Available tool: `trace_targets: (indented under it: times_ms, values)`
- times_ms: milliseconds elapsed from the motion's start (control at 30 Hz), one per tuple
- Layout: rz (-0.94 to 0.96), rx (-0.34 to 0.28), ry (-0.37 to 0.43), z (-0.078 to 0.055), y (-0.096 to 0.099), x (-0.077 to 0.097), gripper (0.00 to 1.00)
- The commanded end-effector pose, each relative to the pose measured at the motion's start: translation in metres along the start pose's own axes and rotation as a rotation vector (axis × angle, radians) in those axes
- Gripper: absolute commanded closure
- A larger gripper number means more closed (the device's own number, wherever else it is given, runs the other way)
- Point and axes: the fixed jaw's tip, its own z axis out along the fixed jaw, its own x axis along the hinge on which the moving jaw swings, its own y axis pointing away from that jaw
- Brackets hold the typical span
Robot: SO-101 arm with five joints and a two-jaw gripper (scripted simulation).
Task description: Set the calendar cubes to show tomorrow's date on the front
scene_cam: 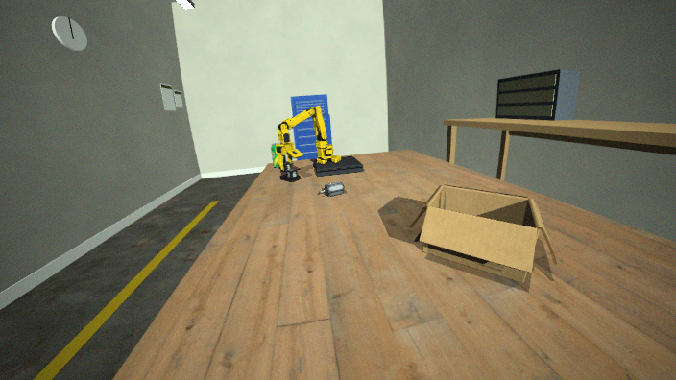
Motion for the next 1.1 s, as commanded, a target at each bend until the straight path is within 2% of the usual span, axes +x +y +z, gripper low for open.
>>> trace_targets:
  times_ms: [0, 1067]
  values:
    - [0.005, -0.023, -0.008, 0.006, 0.004, 0.000, 1.00]
    - [0.005, -0.023, -0.008, 0.017, 0.005, 0.000, 1.00]
